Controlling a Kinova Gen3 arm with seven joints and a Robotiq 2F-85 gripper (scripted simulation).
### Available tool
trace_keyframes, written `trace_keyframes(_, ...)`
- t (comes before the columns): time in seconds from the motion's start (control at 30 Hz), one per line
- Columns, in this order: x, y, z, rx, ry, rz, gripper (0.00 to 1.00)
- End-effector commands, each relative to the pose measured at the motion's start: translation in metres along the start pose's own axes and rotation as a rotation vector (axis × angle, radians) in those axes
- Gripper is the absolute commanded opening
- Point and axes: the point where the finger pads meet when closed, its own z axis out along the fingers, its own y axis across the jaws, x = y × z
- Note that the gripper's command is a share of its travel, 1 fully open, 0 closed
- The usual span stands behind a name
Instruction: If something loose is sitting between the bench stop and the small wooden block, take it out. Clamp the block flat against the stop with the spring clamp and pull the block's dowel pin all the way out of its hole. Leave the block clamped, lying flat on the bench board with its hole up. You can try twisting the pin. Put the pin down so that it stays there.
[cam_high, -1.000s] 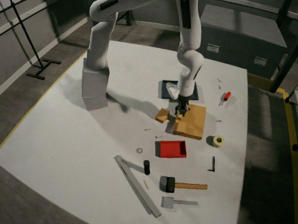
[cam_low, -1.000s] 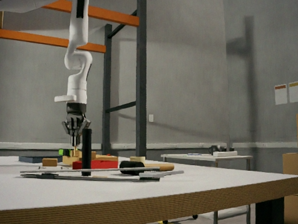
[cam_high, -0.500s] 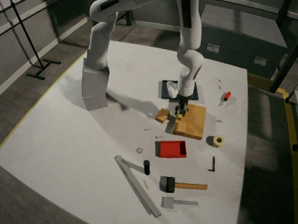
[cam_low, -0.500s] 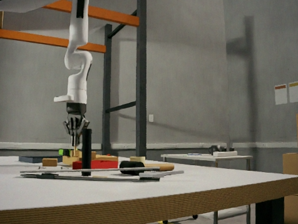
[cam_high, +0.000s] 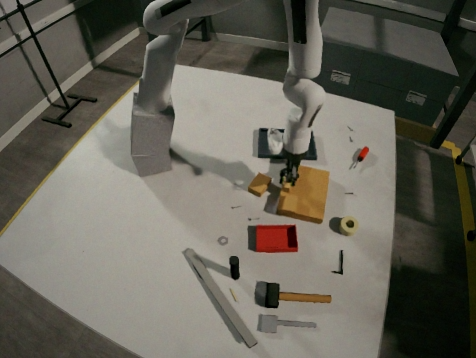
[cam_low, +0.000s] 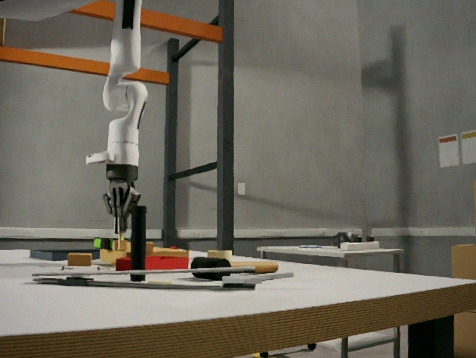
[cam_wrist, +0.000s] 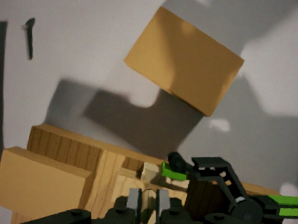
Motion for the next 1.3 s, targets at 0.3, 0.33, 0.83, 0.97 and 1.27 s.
trace_keyframes(0.3,-0.0006,-0.0005,-0.0008,0.003,-0.003,0.108,0.10)
trace_keyframes(0.33,-0.0006,-0.0005,-0.0008,0.003,-0.003,0.118,0.10)
trace_keyframes(0.83,-0.0006,-0.0005,-0.0009,0.003,-0.003,0.249,0.10)
trace_keyframes(0.97,-0.0006,-0.0005,-0.0010,0.003,-0.003,0.290,0.10)
trace_keyframes(1.27,-0.0006,-0.0005,-0.0010,0.002,-0.003,0.363,0.10)
